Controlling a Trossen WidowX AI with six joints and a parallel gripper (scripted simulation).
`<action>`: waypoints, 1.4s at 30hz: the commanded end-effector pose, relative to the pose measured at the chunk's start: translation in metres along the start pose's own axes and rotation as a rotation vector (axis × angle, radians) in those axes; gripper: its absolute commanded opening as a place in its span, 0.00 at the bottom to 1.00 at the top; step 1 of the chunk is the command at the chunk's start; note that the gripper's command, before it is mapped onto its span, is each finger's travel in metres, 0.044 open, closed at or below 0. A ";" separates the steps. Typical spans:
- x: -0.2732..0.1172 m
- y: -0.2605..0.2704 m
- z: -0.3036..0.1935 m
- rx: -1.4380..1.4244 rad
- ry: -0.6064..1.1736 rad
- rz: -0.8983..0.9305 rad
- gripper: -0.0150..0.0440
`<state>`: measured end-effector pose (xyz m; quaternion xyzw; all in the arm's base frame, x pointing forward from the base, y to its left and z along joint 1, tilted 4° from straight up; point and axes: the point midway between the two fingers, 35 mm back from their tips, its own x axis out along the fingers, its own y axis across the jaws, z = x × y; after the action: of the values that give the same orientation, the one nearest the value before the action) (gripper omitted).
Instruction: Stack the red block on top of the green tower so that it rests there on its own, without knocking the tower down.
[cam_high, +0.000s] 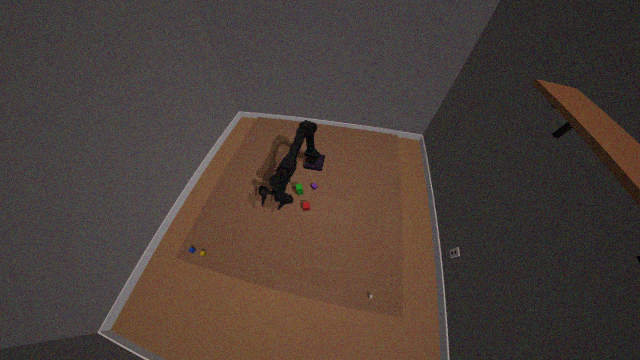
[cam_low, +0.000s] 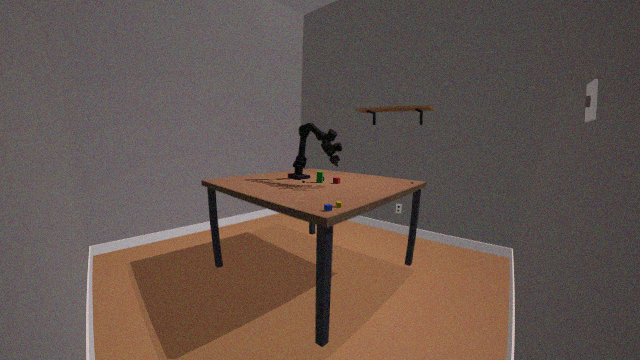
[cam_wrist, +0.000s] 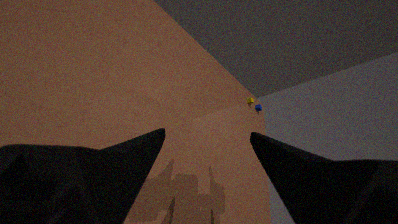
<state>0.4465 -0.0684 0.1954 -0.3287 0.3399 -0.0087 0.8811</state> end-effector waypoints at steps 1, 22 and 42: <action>0.002 0.028 0.003 0.031 0.055 0.122 1.00; -0.082 0.162 -0.003 0.170 0.590 0.641 1.00; -0.047 0.195 -0.029 0.170 0.590 0.642 1.00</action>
<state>0.3518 0.0785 0.0969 -0.1187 0.6596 0.1435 0.7282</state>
